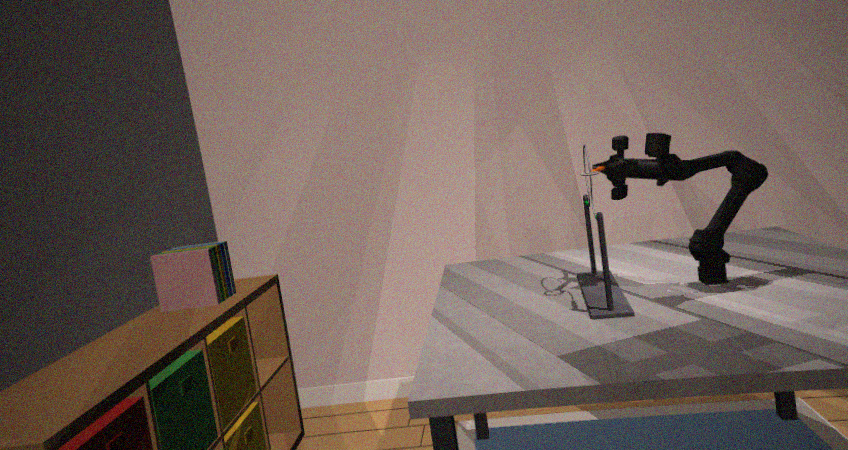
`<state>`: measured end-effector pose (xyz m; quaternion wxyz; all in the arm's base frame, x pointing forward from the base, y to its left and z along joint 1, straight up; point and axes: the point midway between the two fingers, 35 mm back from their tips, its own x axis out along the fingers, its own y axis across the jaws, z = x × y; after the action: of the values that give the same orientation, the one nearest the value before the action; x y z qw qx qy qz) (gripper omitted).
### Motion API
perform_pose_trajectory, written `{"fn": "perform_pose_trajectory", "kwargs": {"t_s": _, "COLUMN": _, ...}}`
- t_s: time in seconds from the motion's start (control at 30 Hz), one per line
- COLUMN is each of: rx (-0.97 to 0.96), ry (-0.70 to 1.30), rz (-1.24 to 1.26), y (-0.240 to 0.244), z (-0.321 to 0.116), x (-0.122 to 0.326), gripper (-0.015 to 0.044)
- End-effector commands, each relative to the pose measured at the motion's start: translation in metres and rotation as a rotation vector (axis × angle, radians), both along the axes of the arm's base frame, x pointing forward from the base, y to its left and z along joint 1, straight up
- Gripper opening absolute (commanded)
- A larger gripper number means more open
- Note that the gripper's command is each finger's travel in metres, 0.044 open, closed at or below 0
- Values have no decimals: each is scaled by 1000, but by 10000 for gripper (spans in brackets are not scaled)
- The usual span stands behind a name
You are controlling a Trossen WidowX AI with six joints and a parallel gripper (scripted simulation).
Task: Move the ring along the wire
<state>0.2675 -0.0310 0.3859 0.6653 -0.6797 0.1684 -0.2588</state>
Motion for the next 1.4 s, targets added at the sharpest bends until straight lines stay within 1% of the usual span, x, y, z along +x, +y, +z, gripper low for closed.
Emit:
{"fn": "perform_pose_trajectory", "kwargs": {"t_s": 0.0, "rx": -47, "ry": 1, "rz": 2, "y": 0, "z": 2, "x": -1, "gripper": -150}}
{"fn": "perform_pose_trajectory", "kwargs": {"t_s": 1.1, "rx": -477, "ry": 26, "rz": -3, "y": 4, "z": 18, "x": -1, "gripper": -150}}
{"fn": "perform_pose_trajectory", "kwargs": {"t_s": 1.37, "rx": -549, "ry": 30, "rz": -4, "y": 4, "z": 18, "x": -1, "gripper": -150}}
